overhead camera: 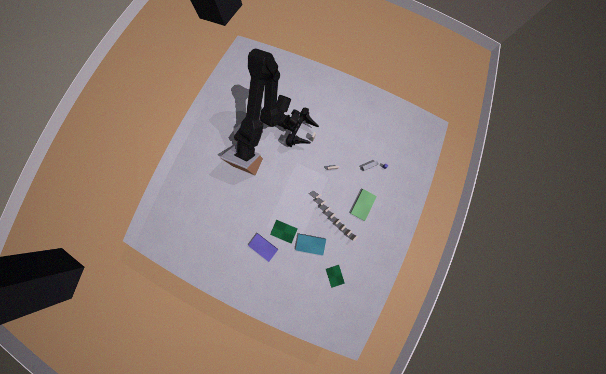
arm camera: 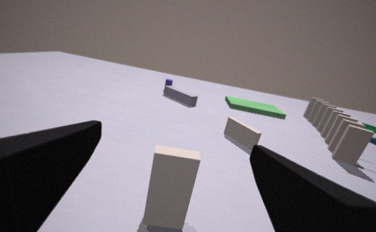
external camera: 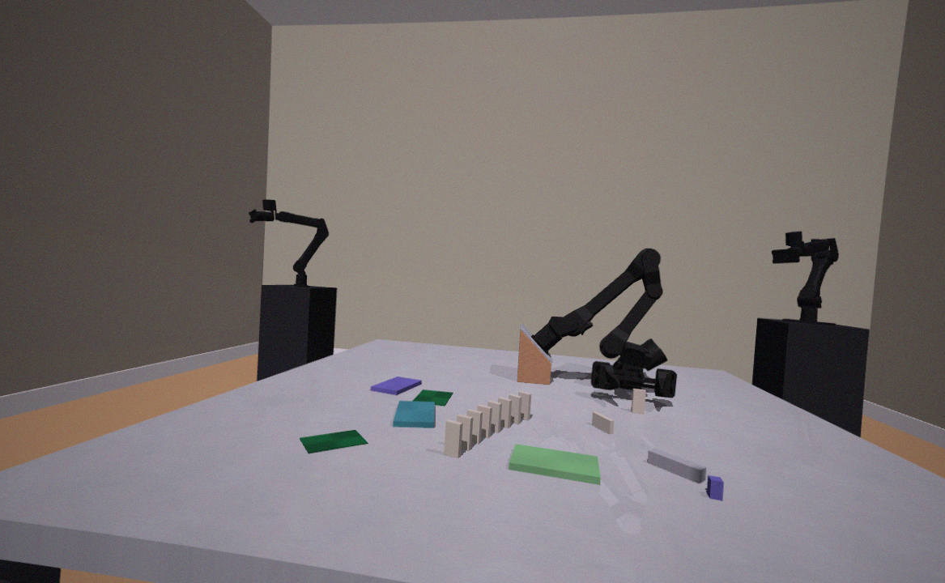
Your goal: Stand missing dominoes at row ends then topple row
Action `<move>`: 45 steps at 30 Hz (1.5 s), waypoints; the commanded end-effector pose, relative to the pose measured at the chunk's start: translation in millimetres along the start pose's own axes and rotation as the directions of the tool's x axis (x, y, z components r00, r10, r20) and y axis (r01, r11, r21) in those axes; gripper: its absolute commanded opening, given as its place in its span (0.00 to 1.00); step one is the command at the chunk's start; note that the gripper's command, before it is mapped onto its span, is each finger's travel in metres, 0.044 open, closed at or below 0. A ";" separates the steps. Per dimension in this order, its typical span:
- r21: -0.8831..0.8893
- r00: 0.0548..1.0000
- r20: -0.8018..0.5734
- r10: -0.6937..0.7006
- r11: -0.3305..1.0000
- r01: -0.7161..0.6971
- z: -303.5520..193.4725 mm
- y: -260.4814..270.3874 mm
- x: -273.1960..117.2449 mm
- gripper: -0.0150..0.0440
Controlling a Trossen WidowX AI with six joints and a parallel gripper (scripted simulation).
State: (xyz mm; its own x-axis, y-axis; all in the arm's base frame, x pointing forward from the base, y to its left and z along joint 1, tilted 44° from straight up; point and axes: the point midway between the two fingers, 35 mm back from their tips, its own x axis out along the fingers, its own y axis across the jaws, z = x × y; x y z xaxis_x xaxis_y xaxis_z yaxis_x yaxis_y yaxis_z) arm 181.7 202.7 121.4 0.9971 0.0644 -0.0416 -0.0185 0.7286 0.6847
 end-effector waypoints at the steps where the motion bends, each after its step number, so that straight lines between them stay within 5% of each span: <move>1: 0.010 1.000 0.002 0.002 1.000 -0.002 20.2 1.6 0.3 1.00; 15: -0.082 0.999 -0.034 -0.010 0.997 0.008 40.4 3.6 13.3 1.00; 30: -0.473 0.897 -0.420 -0.136 0.877 -0.088 35.2 10.3 96.0 1.00; 37: -0.425 0.497 -0.817 -0.292 0.888 -0.176 32.5 -26.9 87.9 1.00; 40: -0.301 0.285 -0.927 -0.246 0.939 -0.168 44.9 -27.3 66.8 1.00; 45: -0.092 0.101 -0.992 -0.082 0.991 -0.099 69.6 -10.5 45.7 1.00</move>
State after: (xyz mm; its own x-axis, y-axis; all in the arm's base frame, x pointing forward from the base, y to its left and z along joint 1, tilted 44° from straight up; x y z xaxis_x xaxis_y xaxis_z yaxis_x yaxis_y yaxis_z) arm 273.4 173.5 124.0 0.5496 0.3429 -0.7618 -0.2247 0.9389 0.2606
